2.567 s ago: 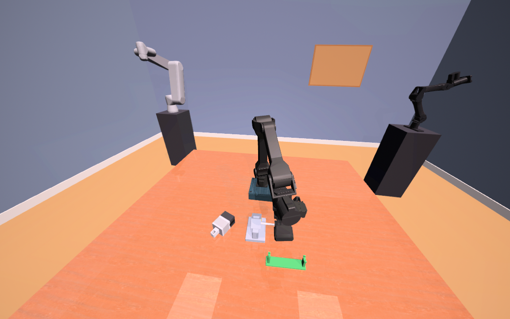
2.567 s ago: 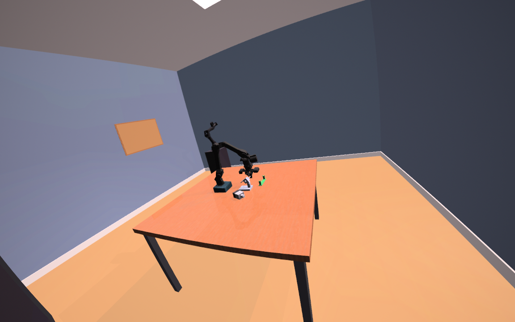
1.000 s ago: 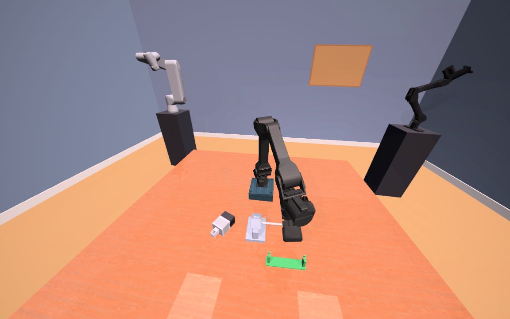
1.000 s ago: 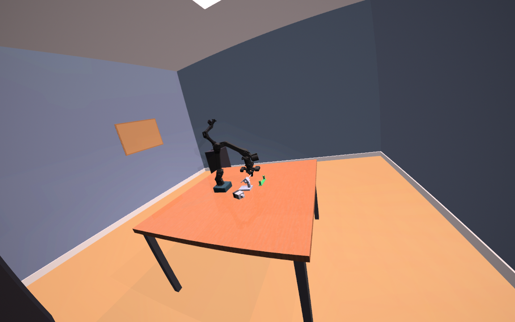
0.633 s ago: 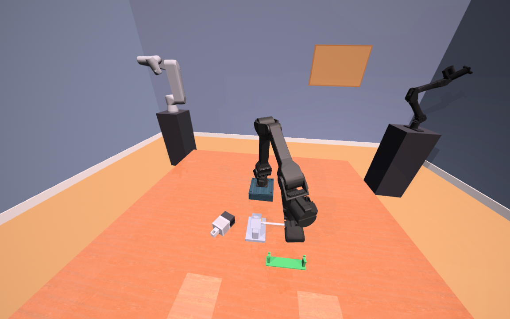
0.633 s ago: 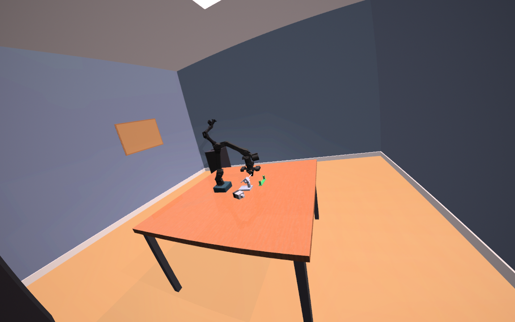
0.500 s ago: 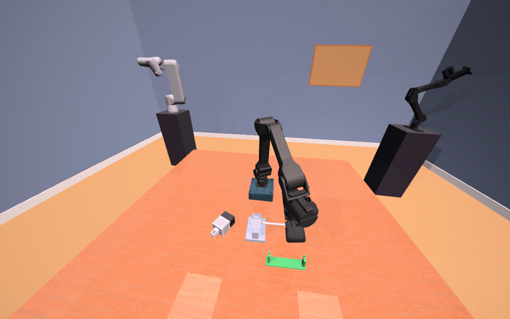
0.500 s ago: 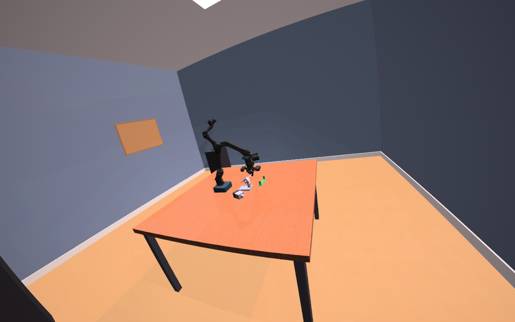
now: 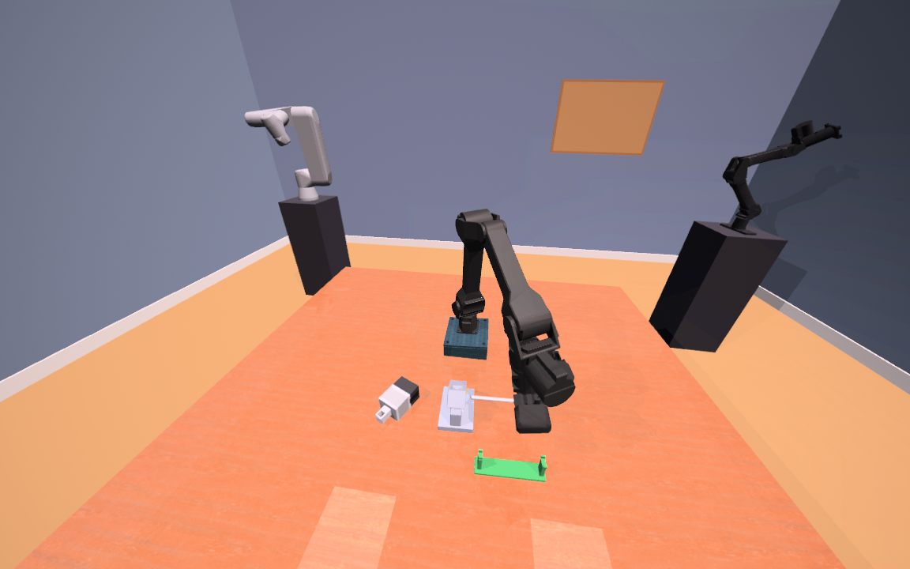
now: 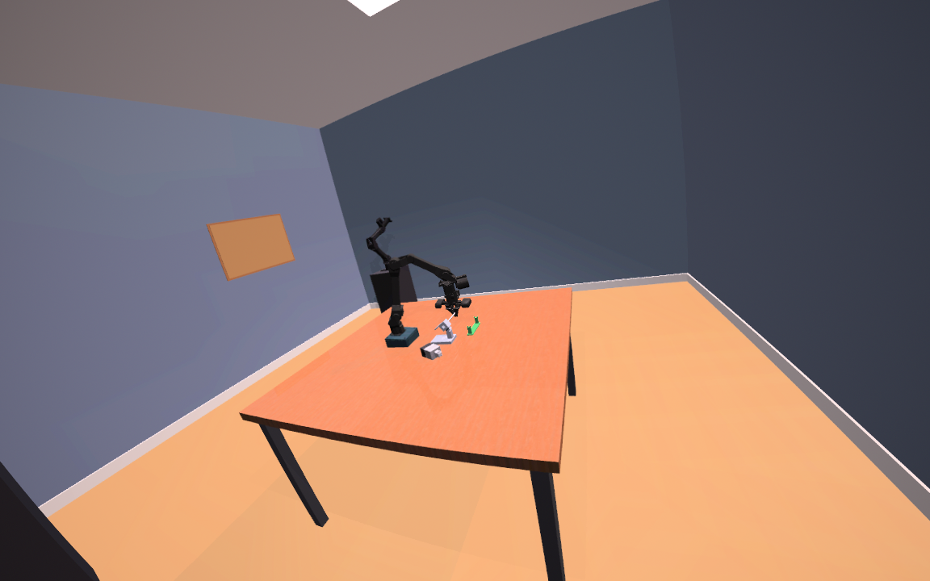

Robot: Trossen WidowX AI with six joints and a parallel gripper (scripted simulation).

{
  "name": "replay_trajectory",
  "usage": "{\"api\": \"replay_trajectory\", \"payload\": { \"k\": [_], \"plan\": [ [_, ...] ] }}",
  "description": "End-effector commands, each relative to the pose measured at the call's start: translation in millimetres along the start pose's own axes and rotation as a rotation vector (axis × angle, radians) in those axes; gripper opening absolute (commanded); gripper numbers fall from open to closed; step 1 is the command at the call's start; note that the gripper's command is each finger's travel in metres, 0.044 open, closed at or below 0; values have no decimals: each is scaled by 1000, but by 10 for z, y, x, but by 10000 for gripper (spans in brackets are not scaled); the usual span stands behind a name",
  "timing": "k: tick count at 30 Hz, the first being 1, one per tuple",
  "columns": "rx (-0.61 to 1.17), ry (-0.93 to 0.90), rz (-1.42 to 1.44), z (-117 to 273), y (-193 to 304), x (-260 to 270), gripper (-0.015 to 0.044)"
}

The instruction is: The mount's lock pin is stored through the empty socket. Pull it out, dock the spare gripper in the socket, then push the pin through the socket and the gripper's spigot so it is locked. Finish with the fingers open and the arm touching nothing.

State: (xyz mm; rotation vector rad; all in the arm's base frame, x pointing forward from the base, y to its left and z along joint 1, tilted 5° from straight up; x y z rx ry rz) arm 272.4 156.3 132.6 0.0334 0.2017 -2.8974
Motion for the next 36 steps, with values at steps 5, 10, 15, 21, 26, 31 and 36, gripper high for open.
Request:
{"api": "replay_trajectory", "payload": {
  "k": [5, 10, 15, 21, 26, 31, 36],
  "plan": [
    [-3, 0, -1, 25, -66, -34, 0],
    [-3, -4, -2, 25, -97, -41, 0],
    [-2, -8, -3, 28, -133, -49, 0],
    [-2, -13, -4, 31, -168, -60, 0],
    [-2, -17, -4, 32, -197, -64, 0],
    [-1, -21, -5, 36, -231, -74, 0],
    [1, -23, -5, 73, -233, -66, 0]
  ]
}}
Point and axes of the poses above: the point midway between the two fingers, 35 mm back from their tips, its own z axis back along the fingers, its own x axis across the jaws, y = z × x, the point moved 8 cm from there along z, back along the fingers, and after that the axes turned 9 degrees about z, right-handed, at the moved point
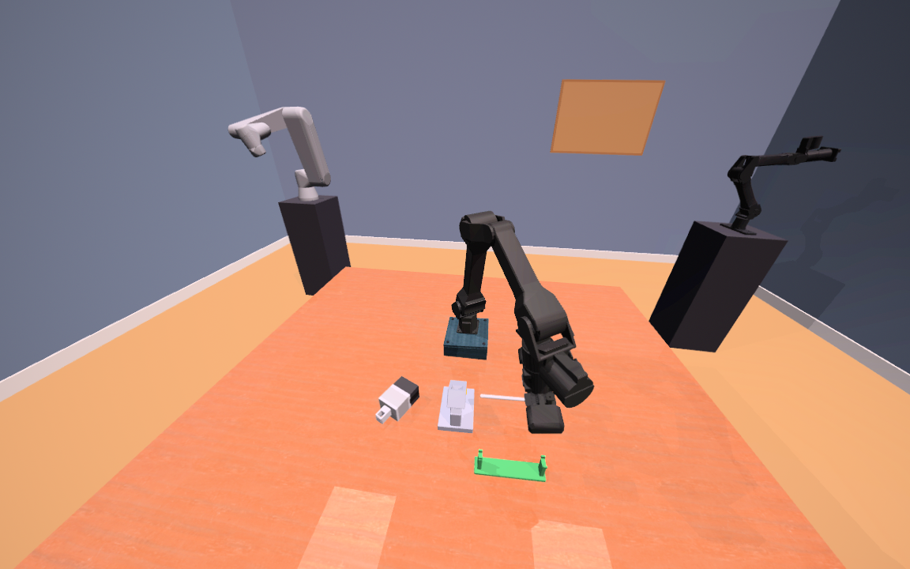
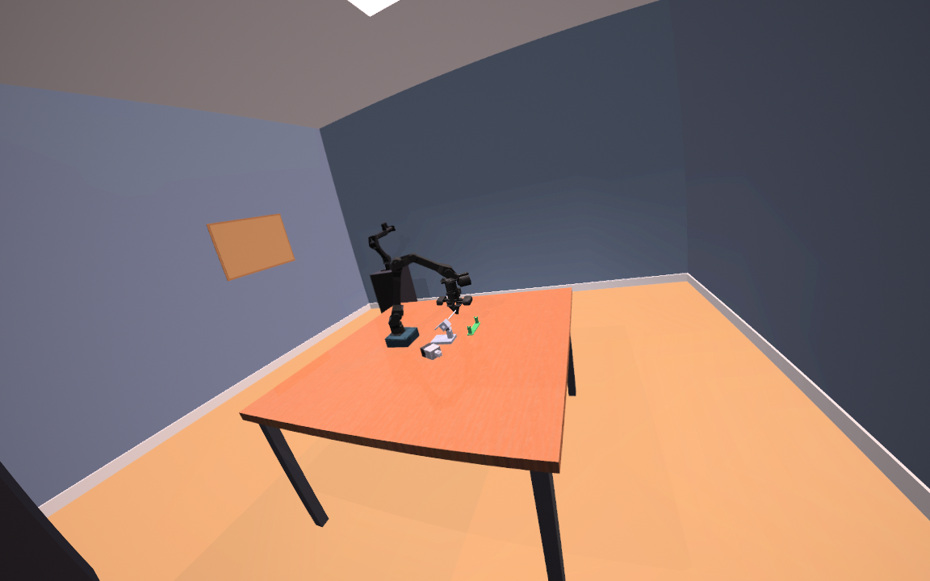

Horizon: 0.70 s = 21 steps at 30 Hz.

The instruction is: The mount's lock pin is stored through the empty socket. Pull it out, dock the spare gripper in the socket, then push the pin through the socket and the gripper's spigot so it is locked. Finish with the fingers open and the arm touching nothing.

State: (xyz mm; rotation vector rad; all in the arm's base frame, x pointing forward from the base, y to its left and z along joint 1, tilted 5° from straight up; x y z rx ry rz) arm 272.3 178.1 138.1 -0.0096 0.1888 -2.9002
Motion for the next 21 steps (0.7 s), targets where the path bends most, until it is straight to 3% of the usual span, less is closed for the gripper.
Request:
{"api": "replay_trajectory", "payload": {
  "k": [1, 21],
  "plan": [
    [-4, 6, -1, 67, -13, -6, 0],
    [14, -43, 1, 174, -23, 60, 0]
  ]
}}
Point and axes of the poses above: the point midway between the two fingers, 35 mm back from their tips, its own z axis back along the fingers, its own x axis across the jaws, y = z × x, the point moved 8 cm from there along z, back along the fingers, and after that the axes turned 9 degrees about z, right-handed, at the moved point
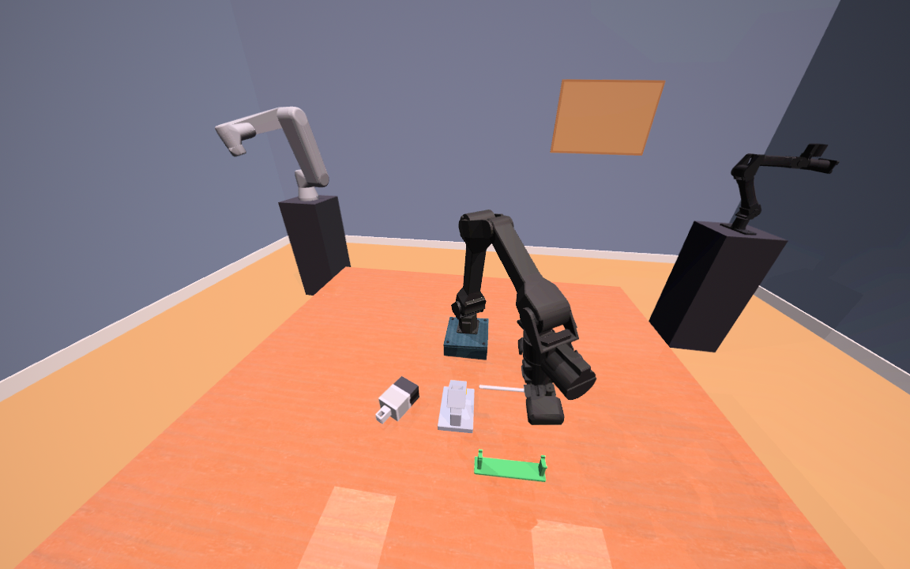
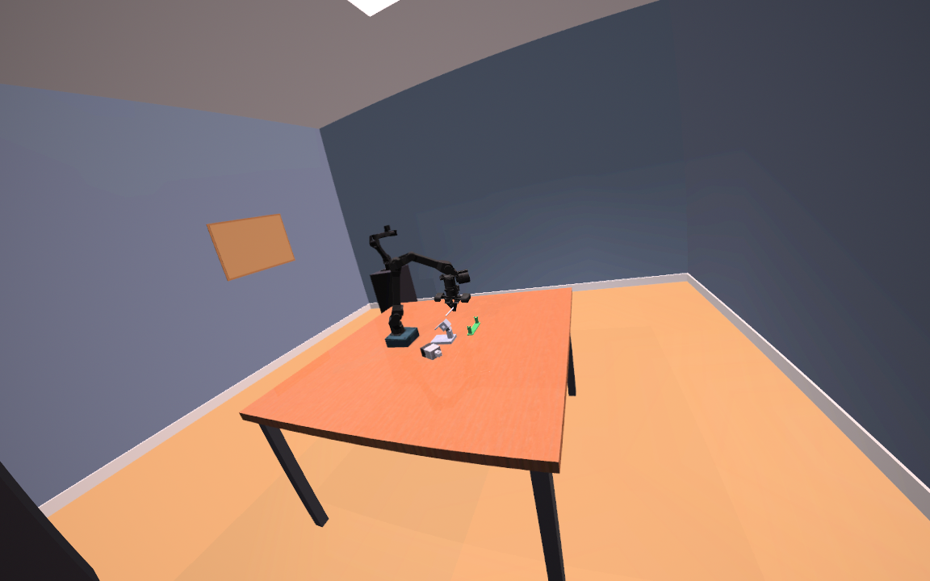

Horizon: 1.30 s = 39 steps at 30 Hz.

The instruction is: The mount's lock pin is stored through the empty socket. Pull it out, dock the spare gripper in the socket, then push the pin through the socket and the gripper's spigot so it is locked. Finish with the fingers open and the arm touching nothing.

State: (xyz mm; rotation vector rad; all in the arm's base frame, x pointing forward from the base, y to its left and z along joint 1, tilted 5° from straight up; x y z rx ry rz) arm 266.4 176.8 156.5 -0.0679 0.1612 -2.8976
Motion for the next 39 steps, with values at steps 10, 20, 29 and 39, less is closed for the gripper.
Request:
{"api": "replay_trajectory", "payload": {
  "k": [10, 20, 29, 39],
  "plan": [
    [-1, 3, -4, 59, -72, -250, 0],
    [-2, 7, -10, 121, -153, -543, 0],
    [-3, 10, -15, 153, -215, -790, 0],
    [-4, 13, -21, 163, -270, -1043, 0]
  ]
}}
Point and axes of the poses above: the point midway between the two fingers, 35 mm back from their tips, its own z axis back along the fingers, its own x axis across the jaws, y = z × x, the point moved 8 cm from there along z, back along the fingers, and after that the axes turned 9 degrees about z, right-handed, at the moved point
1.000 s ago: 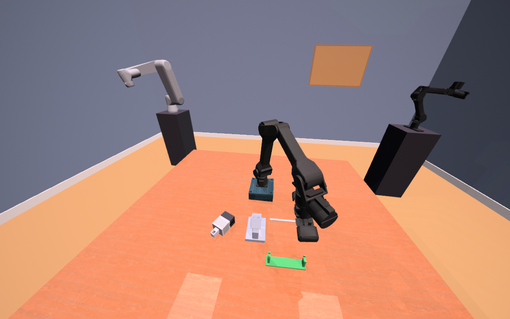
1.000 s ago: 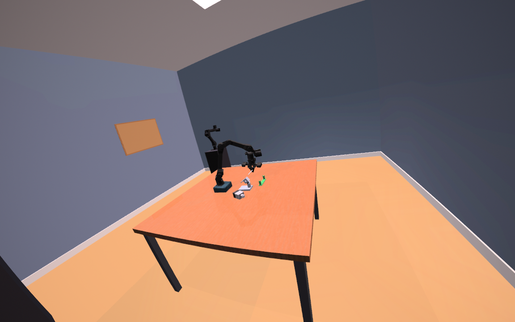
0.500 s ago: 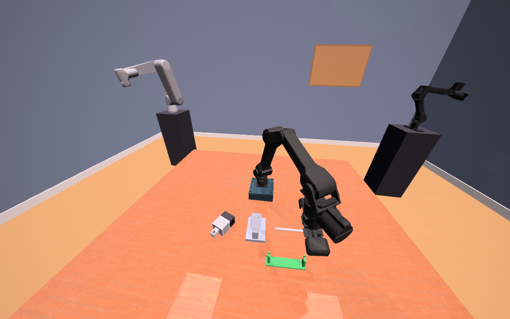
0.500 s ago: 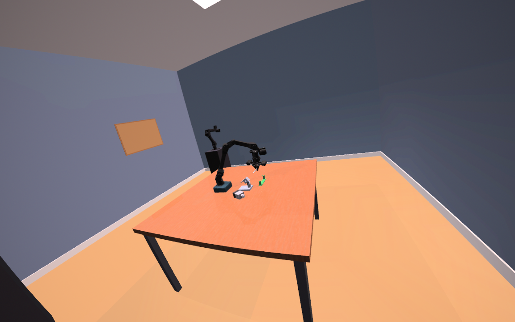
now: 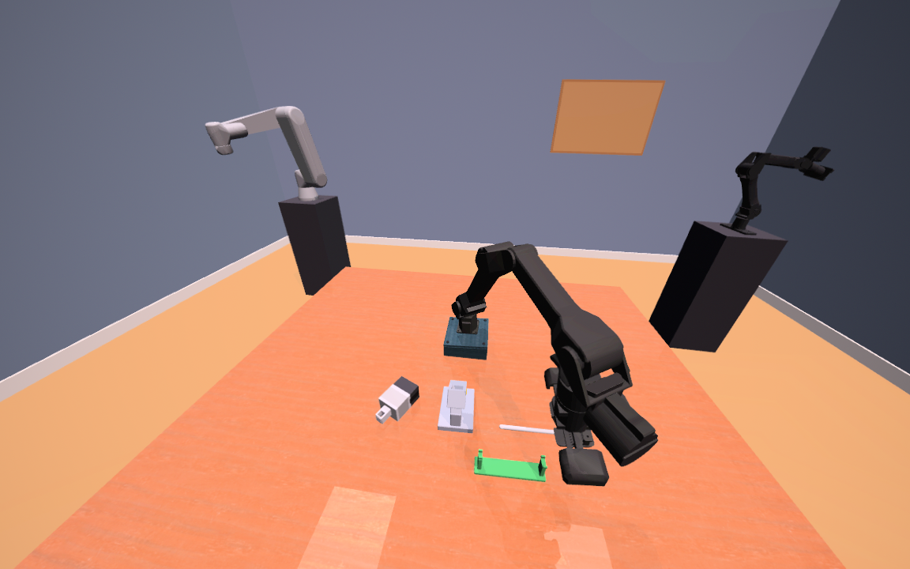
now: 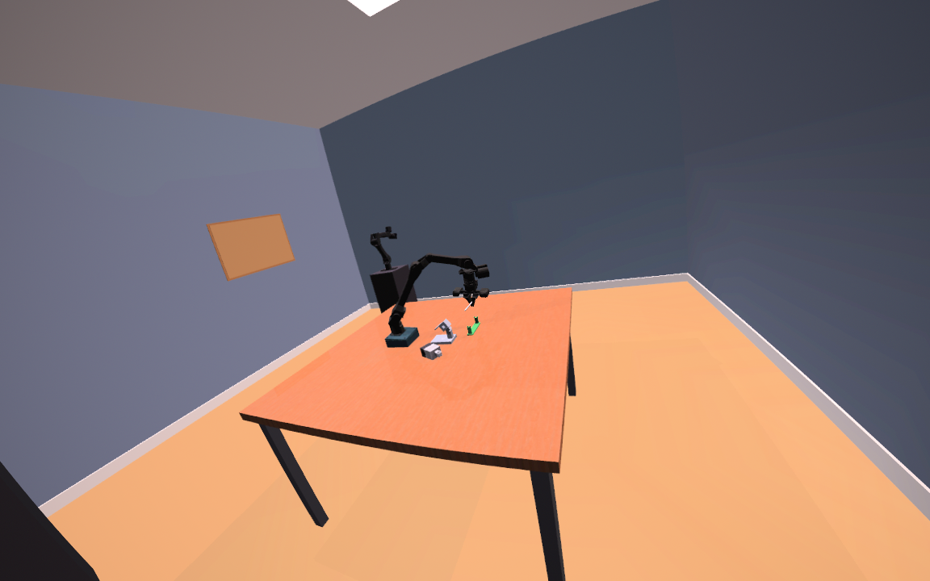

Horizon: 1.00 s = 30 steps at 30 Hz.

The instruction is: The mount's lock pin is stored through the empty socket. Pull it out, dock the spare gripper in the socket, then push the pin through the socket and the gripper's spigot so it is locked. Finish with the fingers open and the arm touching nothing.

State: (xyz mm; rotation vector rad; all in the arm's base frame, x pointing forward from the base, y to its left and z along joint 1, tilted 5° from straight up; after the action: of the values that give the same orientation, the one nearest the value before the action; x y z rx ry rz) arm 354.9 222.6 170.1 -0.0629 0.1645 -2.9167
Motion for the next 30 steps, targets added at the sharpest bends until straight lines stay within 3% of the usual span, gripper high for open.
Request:
{"api": "replay_trajectory", "payload": {
  "k": [1, 30],
  "plan": [
    [-3, 8, -2, 22, -25, -103, 0],
    [-3, 12, 0, -329, 30, -178, 0]
  ]
}}
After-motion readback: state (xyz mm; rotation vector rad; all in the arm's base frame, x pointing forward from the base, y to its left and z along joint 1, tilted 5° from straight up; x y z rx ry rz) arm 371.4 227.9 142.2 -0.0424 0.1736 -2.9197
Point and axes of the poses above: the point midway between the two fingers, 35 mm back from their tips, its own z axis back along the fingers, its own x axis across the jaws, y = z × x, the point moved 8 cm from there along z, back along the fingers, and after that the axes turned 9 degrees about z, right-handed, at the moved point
